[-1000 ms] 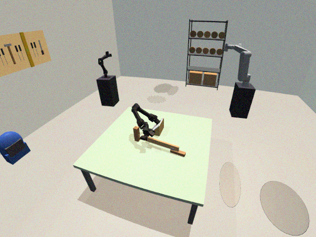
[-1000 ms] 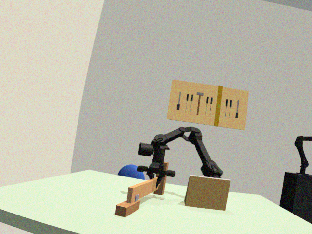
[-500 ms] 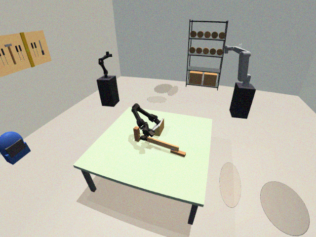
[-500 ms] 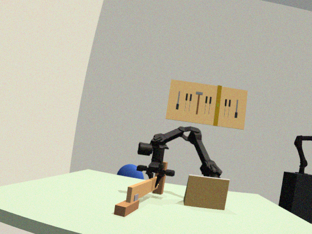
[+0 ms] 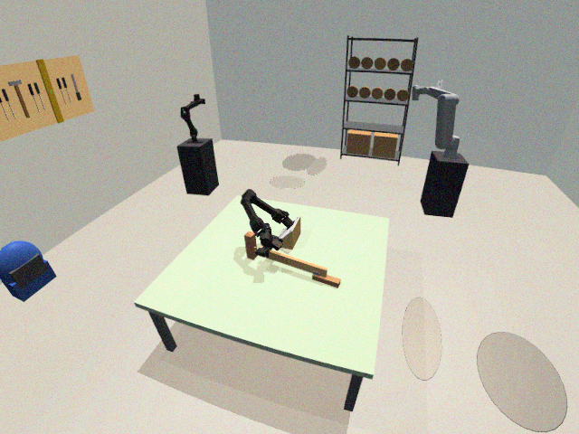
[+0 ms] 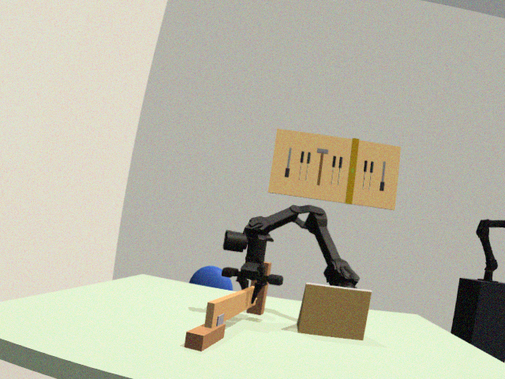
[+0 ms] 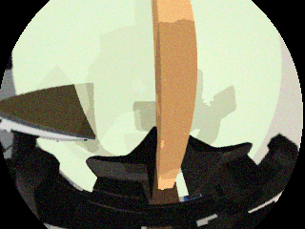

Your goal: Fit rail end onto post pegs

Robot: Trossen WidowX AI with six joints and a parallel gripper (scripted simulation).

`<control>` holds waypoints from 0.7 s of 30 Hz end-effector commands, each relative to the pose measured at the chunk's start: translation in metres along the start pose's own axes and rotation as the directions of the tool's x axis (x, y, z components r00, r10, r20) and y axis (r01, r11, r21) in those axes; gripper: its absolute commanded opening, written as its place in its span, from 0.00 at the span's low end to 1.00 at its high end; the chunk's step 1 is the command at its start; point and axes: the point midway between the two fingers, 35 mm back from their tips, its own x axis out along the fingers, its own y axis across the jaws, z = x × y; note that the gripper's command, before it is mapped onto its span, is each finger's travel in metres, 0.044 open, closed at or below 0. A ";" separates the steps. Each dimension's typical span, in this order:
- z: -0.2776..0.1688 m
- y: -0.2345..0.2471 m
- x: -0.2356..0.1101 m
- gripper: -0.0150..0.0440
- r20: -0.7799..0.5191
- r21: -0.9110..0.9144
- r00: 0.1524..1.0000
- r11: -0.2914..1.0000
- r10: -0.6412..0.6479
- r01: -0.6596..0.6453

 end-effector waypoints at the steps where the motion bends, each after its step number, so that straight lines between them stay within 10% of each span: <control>1: -0.003 0.000 -0.001 0.25 0.001 0.000 1.000 1.000 -0.005 0.005; 21: -0.009 0.000 -0.001 0.25 0.001 0.000 1.000 1.000 -0.005 0.005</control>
